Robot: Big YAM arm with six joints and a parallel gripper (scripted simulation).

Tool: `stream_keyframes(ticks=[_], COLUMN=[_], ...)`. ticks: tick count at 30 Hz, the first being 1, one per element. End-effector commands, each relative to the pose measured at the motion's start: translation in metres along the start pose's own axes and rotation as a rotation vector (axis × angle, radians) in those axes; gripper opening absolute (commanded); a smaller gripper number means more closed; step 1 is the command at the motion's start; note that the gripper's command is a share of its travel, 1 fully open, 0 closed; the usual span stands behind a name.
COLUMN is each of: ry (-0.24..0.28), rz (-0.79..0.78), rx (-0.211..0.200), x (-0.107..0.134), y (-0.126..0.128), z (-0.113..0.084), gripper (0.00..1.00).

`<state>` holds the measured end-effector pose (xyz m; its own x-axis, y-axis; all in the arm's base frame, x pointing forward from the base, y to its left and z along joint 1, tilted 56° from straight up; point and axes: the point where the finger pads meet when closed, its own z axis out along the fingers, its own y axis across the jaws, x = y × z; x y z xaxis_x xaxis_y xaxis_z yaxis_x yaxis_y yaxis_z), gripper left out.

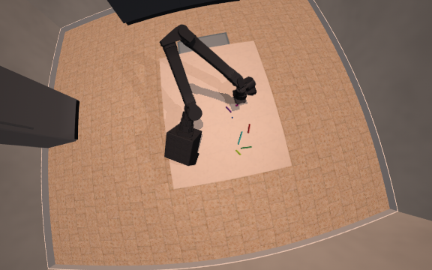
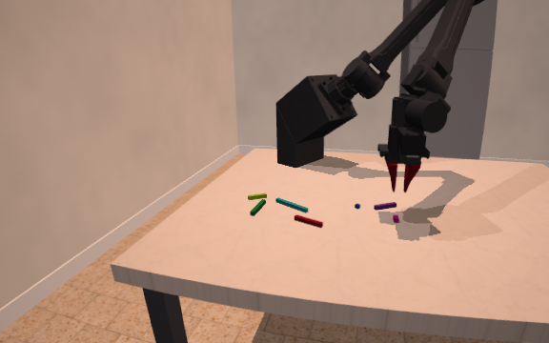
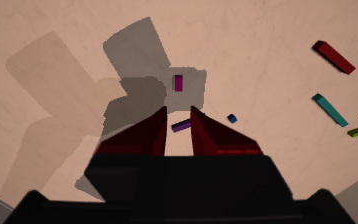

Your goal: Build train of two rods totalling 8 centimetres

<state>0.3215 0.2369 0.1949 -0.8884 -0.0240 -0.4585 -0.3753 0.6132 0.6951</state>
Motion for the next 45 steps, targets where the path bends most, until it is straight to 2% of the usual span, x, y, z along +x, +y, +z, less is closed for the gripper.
stream_keyframes(ticks=[1,19,45], ry=[0.009,0.002,0.002], rz=[0.006,0.002,0.003], rx=[0.001,-0.001,-0.002], x=[-0.001,-0.002,-0.001], y=[0.001,0.002,0.003], z=[0.003,0.012,0.049], gripper=[0.23,0.23,0.23])
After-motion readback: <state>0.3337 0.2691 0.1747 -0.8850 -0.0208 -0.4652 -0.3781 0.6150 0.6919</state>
